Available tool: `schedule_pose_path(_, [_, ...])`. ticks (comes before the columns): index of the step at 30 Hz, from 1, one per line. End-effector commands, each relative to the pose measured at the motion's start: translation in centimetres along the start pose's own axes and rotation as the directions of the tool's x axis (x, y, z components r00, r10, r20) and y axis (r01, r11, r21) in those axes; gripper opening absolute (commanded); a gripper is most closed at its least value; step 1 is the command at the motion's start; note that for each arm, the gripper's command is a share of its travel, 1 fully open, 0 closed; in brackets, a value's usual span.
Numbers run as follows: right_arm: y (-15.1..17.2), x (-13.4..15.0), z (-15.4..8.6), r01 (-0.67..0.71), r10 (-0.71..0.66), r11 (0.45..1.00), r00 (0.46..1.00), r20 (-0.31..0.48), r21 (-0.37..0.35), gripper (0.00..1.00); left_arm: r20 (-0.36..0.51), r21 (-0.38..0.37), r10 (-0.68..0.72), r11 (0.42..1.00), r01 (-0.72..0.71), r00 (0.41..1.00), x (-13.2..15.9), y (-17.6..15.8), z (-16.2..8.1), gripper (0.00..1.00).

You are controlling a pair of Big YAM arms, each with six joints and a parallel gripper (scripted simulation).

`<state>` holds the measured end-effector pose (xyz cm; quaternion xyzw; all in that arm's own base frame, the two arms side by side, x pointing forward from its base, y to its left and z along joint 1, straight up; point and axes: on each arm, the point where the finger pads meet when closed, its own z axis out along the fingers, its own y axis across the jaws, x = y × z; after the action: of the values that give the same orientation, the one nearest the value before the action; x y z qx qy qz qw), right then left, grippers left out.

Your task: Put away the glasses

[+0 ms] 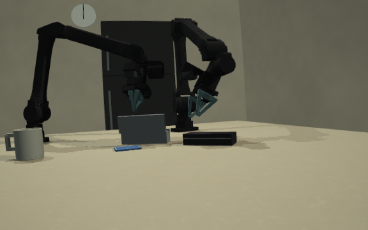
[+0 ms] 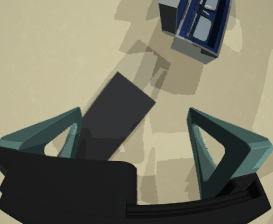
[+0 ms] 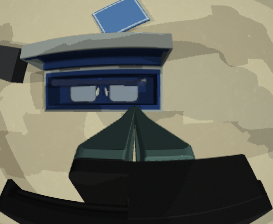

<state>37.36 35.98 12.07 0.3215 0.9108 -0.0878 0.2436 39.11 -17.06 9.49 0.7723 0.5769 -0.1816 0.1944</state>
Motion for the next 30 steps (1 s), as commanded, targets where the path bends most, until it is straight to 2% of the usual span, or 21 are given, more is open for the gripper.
schedule_pose_path(1, [0.4,-0.7,-0.2,-0.019,0.019,1.000,1.000,-0.004,-0.012,0.00,-0.025,-0.141,-0.071,0.988,0.067,0.997,-0.6,4.3,-3.2,1.00])
schedule_pose_path(4, [0.4,-0.7,-0.2,-0.019,0.019,1.000,1.000,-0.004,-0.012,0.00,-0.036,-0.195,-0.134,0.973,0.125,0.990,0.2,4.9,-4.0,1.00])
schedule_pose_path(7, [0.4,-0.7,-0.2,-0.019,0.019,1.000,1.000,-0.004,-0.012,0.00,-0.039,-0.196,-0.146,0.971,0.136,0.989,0.0,4.9,-3.5,1.00])
schedule_pose_path(8, [0.4,-0.7,-0.2,-0.019,0.019,1.000,1.000,-0.004,-0.012,0.00,-0.037,-0.247,-0.137,0.961,0.124,0.990,-0.9,6.3,-5.2,1.00])
schedule_pose_path(11, [0.4,-0.7,-0.2,-0.019,0.019,1.000,1.000,-0.004,-0.012,0.00,-0.034,-0.330,-0.201,0.927,0.179,0.979,0.0,7.6,-7.4,1.00])
schedule_pose_path(17, [0.4,-0.7,-0.2,-0.019,0.019,1.000,1.000,-0.004,-0.012,0.00,-0.007,-0.448,-0.294,0.856,0.260,0.956,0.1,9.7,-9.9,1.00])
schedule_pose_path(21, [0.4,-0.7,-0.2,-0.019,0.019,1.000,1.000,-0.004,-0.012,0.00,0.030,-0.528,-0.359,0.787,0.320,0.933,0.7,10.8,-12.2,1.00])
schedule_pose_path(23, [0.4,-0.7,-0.2,-0.019,0.019,1.000,1.000,-0.004,-0.012,0.00,0.030,-0.528,-0.359,0.787,0.320,0.933,0.7,10.8,-12.2,1.00])
schedule_pose_path(24, [0.4,-0.7,-0.2,-0.019,0.019,1.000,1.000,-0.004,-0.012,0.00,0.035,-0.524,-0.374,0.783,0.336,0.927,0.6,10.6,-11.4,1.00])
schedule_pose_path(25, [0.4,-0.7,-0.2,-0.019,0.019,1.000,1.000,-0.004,-0.012,0.00,0.050,-0.556,-0.365,0.763,0.330,0.930,-0.3,11.7,-12.9,1.00])
schedule_pose_path(26, [0.4,-0.7,-0.2,-0.019,0.019,1.000,1.000,-0.004,-0.012,0.00,0.067,-0.589,-0.386,0.729,0.349,0.920,0.3,11.9,-14.5,1.00])
schedule_pose_path(30, [0.4,-0.7,-0.2,-0.019,0.019,1.000,1.000,-0.004,-0.012,0.00,0.129,-0.659,-0.425,0.639,0.398,0.896,0.2,12.9,-17.5,1.00])
